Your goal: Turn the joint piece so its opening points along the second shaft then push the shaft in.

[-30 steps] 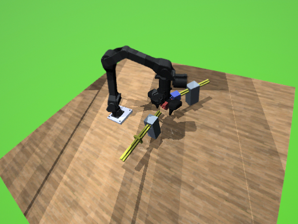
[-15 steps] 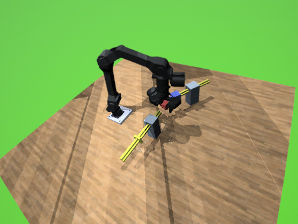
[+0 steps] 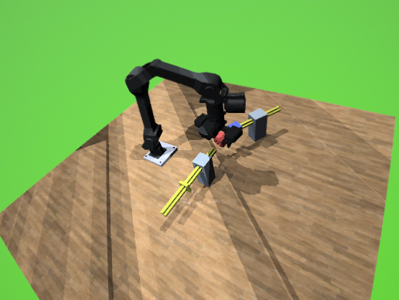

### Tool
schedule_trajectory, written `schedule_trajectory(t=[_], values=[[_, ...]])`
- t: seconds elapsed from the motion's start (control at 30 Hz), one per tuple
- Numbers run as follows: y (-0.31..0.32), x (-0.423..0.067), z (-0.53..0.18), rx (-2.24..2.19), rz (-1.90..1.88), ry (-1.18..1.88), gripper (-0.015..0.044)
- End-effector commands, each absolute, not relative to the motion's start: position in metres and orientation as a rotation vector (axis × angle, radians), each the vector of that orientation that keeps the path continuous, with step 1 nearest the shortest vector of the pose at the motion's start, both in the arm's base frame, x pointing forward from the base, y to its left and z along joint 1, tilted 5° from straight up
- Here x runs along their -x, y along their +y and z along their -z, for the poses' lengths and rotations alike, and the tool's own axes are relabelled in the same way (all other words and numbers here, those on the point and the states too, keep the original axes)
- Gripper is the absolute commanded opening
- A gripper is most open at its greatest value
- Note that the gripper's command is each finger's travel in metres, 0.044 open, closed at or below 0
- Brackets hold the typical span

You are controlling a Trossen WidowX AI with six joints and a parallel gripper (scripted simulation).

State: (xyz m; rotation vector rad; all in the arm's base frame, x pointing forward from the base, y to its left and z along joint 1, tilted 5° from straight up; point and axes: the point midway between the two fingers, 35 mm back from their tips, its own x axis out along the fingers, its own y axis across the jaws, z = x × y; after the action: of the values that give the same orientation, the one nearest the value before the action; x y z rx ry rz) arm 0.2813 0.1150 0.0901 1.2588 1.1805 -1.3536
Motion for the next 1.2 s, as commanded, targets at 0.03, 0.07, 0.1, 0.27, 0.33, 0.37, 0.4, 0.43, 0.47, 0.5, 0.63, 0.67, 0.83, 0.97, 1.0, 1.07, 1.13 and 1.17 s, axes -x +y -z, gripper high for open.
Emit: schedule_trajectory(t=[0.03, 0.07, 0.1, 0.27, 0.33, 0.37, 0.4, 0.43, 0.47, 0.5, 0.63, 0.67, 0.83, 0.97, 1.0, 1.07, 1.13, 1.17], values=[[0.117, -0.286, -0.108, -1.178, 1.232, 1.243, 0.044], [0.117, -0.287, -0.111, -1.156, 1.203, 1.258, 0.044], [0.117, -0.288, -0.115, -1.135, 1.173, 1.271, 0.044], [0.117, -0.291, -0.135, -1.026, 1.029, 1.33, 0.044], [0.117, -0.292, -0.143, -0.982, 0.971, 1.351, 0.044], [0.117, -0.292, -0.147, -0.959, 0.943, 1.361, 0.044], [0.117, -0.293, -0.151, -0.935, 0.915, 1.372, 0.044], [0.117, -0.293, -0.155, -0.912, 0.888, 1.381, 0.044], [0.117, -0.293, -0.159, -0.889, 0.86, 1.39, 0.044], [0.117, -0.293, -0.162, -0.865, 0.832, 1.399, 0.044], [0.117, -0.292, -0.178, -0.77, 0.721, 1.43, 0.044], [0.116, -0.292, -0.182, -0.746, 0.693, 1.436, 0.044], [0.115, -0.29, -0.2, -0.625, 0.555, 1.463, 0.044], [0.114, -0.287, -0.215, -0.526, 0.446, 1.478, 0.044], [0.114, -0.286, -0.219, -0.501, 0.419, 1.48, 0.044], [0.113, -0.285, -0.224, -0.469, 0.384, 1.483, 0.044], [0.113, -0.285, -0.224, -0.465, 0.38, 1.483, 0.044], [0.113, -0.285, -0.224, -0.465, 0.38, 1.483, 0.044]])
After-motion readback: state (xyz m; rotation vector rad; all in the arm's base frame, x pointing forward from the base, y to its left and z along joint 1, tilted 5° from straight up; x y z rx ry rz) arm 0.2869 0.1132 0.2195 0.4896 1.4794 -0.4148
